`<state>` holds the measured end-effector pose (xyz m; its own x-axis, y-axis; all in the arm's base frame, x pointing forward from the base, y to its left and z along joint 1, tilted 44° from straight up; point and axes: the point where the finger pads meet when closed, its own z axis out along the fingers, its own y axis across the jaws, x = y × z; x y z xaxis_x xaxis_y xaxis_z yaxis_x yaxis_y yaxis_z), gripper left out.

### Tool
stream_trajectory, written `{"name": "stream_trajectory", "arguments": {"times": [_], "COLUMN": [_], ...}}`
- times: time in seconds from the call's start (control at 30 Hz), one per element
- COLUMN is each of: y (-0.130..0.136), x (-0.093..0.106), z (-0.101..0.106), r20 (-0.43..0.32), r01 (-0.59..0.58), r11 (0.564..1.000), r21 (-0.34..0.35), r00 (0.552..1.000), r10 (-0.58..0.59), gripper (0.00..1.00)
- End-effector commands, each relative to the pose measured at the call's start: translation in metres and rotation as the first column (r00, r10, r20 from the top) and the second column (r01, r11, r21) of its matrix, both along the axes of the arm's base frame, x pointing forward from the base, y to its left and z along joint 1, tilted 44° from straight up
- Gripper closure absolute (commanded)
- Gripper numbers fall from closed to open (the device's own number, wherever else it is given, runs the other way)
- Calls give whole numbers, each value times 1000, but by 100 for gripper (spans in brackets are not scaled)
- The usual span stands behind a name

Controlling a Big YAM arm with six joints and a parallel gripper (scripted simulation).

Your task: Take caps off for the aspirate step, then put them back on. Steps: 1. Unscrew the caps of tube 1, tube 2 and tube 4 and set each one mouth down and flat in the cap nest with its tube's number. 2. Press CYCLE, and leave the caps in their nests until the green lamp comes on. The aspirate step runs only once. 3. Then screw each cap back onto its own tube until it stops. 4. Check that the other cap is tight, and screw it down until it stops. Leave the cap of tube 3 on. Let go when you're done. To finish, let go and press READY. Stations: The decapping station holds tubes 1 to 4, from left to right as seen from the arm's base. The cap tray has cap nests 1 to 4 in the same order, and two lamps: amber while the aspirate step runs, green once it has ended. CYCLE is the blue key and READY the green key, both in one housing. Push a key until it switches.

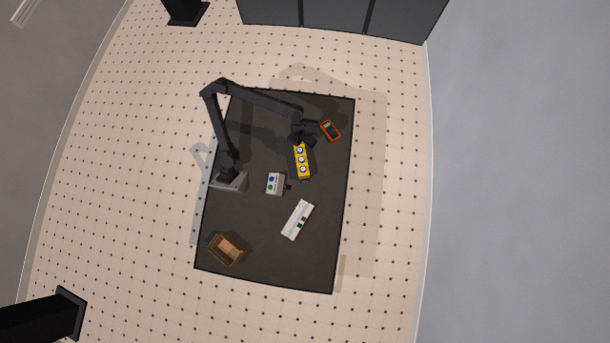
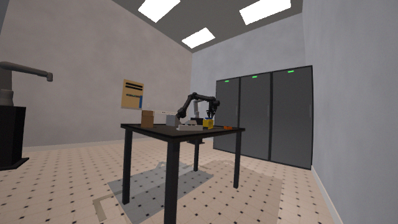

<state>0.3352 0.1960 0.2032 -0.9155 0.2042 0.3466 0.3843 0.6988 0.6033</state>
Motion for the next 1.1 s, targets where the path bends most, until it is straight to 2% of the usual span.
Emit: {"name": "stream_trajectory", "arguments": {"times": [0.0,0.1,0.17,0.2,0.27,0.47,0.67,0.73,0.77,0.87,1.07], "y": [-5,-5,-5,-5,-5,-5,-5,-5,-5,-5,-5], "x": [13,13,13,14,14,14,15,15,15,14,15], "z": [16,16,16,16,16,16,16,16,16,15,15], "r20": [214,300,300,358,421,561,677,677,706,745,779], "r01": [-182,-274,-274,-331,-397,-545,-673,-673,-701,-745,-785], "r11": [983,962,962,944,918,834,719,719,682,608,478], "r21": [20,10,10,0,-17,-79,-174,-174,-208,-274,-395], "r00": [961,918,918,881,830,668,448,448,375,235,-10], "r10": [174,259,259,309,367,490,584,584,601,624,627], "gripper": [100,100,100,100,100,100,100,100,100,100,100]}}
